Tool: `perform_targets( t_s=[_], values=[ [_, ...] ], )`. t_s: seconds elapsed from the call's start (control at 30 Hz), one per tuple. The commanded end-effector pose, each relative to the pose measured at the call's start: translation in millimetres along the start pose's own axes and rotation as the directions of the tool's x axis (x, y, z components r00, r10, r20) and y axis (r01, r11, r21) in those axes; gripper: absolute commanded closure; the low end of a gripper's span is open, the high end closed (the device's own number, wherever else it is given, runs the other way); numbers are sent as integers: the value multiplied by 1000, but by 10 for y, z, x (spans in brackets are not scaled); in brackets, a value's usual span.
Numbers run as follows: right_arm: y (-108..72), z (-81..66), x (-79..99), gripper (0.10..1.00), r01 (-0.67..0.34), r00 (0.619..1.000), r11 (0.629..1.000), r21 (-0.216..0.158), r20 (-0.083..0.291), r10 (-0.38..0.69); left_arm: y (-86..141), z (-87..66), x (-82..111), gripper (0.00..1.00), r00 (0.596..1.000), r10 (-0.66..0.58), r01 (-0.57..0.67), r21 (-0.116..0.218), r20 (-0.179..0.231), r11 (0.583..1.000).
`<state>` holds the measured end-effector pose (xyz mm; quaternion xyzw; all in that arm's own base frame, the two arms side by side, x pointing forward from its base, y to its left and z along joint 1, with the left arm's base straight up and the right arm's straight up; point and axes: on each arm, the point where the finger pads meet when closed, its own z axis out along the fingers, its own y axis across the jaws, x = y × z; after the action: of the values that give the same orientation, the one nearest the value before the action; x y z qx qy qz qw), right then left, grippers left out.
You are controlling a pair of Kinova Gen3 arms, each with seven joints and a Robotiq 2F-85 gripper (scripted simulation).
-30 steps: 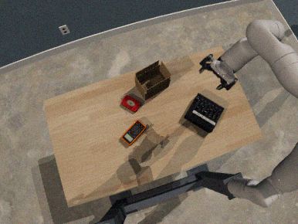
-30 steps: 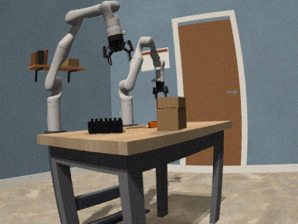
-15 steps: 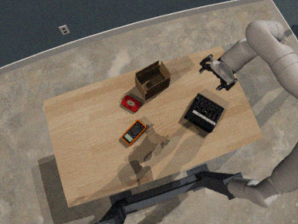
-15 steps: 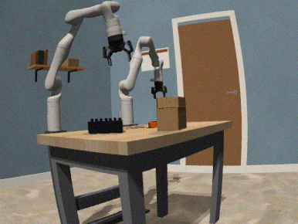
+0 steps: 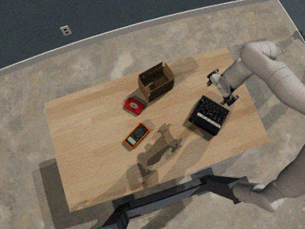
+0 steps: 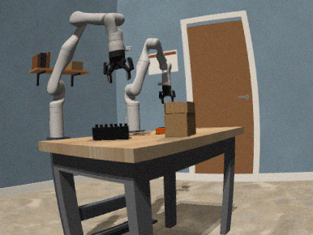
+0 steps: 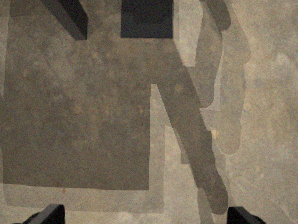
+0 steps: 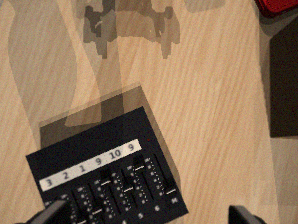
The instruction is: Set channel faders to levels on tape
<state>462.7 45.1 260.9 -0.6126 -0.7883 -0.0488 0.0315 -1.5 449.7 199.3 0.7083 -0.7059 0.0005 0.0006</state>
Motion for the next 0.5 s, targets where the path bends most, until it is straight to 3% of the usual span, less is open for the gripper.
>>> perform_targets(
  t_s=[0.0,0.07,0.13,0.27,0.47],
  values=[
    [-226,336,-71,99,-138,989,990,6,62,137,0,-7,-3,1,1000,0,0,0,2,1000],
    [-331,455,-99,99,-185,979,983,9,83,184,0,-7,-3,1,1000,0,0,0,2,1000],
    [-331,455,-99,99,-185,979,983,9,83,184,0,-7,-3,1,1000,0,0,0,2,1000],
    [-470,596,-133,99,-242,965,970,10,109,240,0,-7,-3,1,1000,0,0,0,2,1000],
    [-504,629,-141,99,-255,961,967,9,116,253,0,-7,-3,1,1000,0,0,0,2,1000]
  ],
)
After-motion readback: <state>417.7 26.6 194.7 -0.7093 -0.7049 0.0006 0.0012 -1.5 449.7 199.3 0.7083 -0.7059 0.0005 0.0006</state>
